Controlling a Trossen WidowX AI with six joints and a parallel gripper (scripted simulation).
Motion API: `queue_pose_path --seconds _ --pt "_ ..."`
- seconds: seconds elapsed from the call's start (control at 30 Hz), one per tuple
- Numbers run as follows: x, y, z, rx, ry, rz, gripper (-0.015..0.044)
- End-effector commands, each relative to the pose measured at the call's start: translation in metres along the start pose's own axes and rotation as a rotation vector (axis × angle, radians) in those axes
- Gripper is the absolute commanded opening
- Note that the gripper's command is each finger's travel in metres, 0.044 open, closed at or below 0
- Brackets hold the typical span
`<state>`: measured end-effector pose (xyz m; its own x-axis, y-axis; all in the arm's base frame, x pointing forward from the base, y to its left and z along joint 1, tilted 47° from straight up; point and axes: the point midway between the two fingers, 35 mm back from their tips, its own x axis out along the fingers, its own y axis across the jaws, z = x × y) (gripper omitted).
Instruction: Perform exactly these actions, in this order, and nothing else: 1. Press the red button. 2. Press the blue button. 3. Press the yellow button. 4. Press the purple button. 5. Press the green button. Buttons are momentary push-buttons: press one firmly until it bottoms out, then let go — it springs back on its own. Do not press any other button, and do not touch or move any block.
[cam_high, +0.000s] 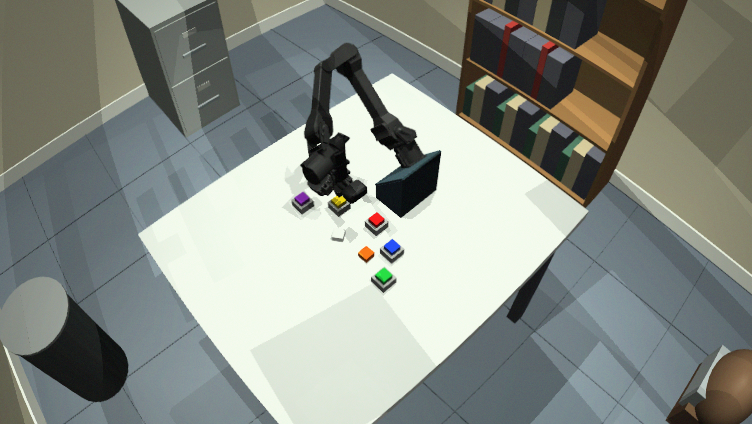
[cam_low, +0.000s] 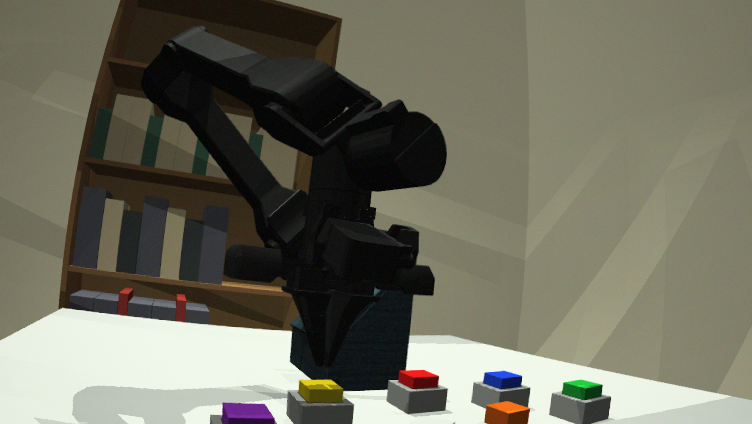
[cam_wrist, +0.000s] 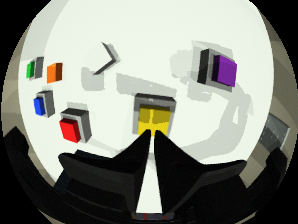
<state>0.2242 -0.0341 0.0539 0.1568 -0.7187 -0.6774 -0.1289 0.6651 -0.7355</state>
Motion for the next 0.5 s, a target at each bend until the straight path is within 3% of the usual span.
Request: queue_pose_path --seconds 0.0,0.2,0.33,0.47 --pt "-0.009 -0.001 0.002 0.014 -0.005 0.003 0.0020" --pt "-0.068 -0.001 0.002 0.012 -0.005 0.007 0.0020" --pt "-0.071 -0.002 0.003 0.013 -0.005 0.007 0.0020" --pt "-0.073 -0.031 0.037 0.014 -0.008 0.016 0.0020"
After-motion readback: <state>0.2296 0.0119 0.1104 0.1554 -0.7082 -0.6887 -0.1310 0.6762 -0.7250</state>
